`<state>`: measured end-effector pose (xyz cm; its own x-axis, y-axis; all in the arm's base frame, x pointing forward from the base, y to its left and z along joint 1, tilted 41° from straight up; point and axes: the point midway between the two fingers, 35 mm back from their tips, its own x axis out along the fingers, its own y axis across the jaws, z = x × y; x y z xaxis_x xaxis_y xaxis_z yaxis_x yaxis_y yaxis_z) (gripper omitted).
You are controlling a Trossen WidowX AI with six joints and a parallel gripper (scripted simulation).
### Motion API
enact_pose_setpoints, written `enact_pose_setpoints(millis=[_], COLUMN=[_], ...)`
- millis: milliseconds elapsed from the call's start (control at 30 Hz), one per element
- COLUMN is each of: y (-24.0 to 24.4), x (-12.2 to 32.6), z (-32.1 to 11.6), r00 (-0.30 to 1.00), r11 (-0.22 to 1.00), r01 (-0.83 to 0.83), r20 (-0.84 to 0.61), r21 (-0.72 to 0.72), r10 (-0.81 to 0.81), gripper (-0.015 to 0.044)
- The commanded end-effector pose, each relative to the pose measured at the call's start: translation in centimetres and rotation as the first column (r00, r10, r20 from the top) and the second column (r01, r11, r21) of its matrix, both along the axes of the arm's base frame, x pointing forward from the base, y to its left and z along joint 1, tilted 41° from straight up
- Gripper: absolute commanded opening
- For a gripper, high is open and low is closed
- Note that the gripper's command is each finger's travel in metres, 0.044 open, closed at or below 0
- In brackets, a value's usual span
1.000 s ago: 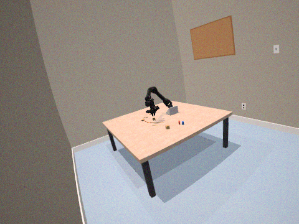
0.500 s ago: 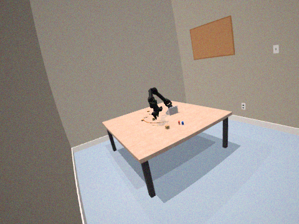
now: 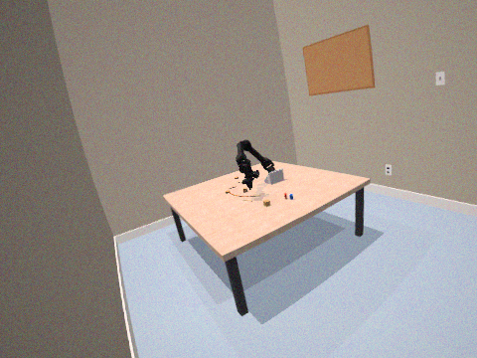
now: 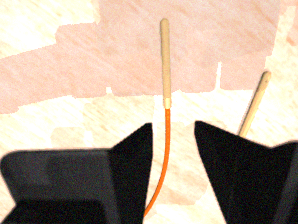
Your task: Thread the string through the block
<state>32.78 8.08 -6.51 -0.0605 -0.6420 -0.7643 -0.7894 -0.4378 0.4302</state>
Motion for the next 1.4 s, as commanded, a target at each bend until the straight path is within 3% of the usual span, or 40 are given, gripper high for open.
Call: enact_pose_setpoints(millis=[0, 1367], y=[0.0, -3.8], x=[-0.1, -0.5], z=[-0.1, -4.6], r00=[1.0, 1.0], r11=[1.0, 1.0], r01=[-0.002, -0.002], r20=[-0.008, -0.008], r21=[0.004, 0.001], r10=[0.002, 0.002], gripper=[0.0121, 0.0121])
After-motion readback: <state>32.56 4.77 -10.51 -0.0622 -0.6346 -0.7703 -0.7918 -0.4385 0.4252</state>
